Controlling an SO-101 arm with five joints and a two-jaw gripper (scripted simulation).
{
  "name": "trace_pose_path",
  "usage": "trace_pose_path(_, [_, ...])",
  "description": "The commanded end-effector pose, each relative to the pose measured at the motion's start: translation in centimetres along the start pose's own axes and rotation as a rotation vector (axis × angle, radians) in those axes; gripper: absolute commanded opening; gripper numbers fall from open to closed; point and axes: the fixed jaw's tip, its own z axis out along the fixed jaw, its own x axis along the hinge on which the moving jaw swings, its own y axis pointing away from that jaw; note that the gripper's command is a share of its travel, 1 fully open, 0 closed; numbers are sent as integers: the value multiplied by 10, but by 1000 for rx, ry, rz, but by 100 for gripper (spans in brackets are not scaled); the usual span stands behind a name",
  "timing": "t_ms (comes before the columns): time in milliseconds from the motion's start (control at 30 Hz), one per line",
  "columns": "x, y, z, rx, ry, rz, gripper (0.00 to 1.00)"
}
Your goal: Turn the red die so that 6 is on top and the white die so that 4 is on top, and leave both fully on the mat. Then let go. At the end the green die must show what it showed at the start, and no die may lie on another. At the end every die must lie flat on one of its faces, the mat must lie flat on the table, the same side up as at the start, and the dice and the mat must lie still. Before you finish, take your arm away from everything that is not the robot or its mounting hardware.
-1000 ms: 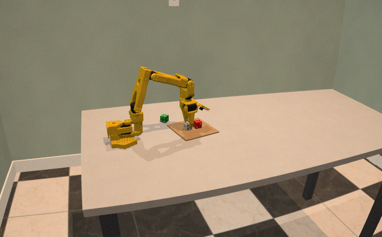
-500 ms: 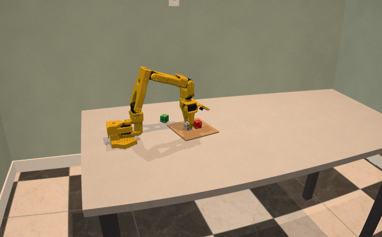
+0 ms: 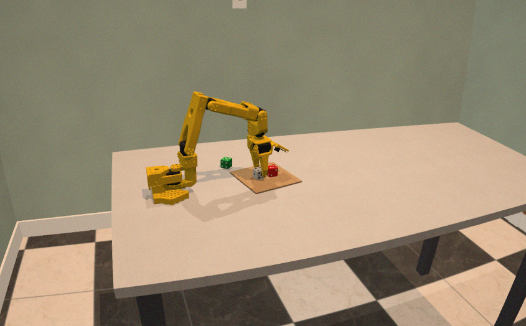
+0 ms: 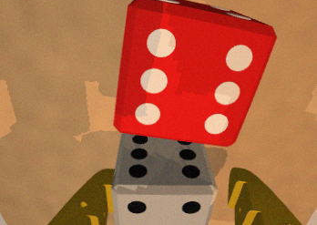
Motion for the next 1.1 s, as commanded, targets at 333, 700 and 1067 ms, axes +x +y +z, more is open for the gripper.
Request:
trace_pose_path(333, [-4,1,-4,0,-27,3,32])
trace_pose_path(700, [-4,1,-5,0,-27,3,33])
trace_pose_path(1067, [-6,1,-34,0,-27,3,33])
